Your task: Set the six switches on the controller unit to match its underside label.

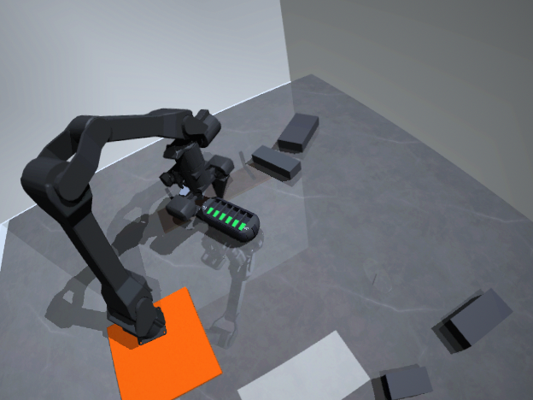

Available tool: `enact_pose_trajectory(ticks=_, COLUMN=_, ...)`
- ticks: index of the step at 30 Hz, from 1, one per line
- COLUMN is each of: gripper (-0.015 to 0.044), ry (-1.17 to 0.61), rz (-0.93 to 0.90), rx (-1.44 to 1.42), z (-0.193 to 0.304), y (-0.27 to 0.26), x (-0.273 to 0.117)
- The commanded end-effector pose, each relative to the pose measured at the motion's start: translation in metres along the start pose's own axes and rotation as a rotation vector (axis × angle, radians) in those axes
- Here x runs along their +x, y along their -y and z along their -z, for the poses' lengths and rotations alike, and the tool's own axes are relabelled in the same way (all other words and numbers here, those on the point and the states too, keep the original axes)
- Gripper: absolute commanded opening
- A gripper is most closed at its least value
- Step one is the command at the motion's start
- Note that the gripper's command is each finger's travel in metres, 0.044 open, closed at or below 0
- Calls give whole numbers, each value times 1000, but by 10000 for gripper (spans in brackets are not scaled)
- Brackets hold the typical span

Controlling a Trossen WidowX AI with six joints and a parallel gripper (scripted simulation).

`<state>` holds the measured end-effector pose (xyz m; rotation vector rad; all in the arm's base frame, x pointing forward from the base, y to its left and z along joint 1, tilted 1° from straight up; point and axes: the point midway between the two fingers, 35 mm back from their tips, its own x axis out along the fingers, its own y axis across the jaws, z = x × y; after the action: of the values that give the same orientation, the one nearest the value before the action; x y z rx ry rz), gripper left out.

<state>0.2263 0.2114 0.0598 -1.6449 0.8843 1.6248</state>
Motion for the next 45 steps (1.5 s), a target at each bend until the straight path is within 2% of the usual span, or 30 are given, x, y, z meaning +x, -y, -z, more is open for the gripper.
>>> enact_pose_trajectory(ticks=1, gripper=0, ry=10, rz=36, rx=-4, z=-3, y=10, x=-3)
enact_pose_trajectory(ticks=21, gripper=0, ry=10, rz=37, rx=-4, z=-4, y=14, x=-3)
enact_pose_trajectory(ticks=33, gripper=315, ry=0, rz=-1, rx=0, z=-1, y=3, x=0)
enact_pose_trajectory(ticks=35, gripper=368, ry=2, rz=8, rx=-1, z=-1, y=3, x=-11)
enact_pose_trajectory(ticks=38, gripper=440, ry=10, rz=34, rx=-4, z=0, y=1, x=-48)
enact_pose_trajectory(ticks=45, gripper=440, ry=10, rz=36, rx=-4, z=0, y=0, x=-51)
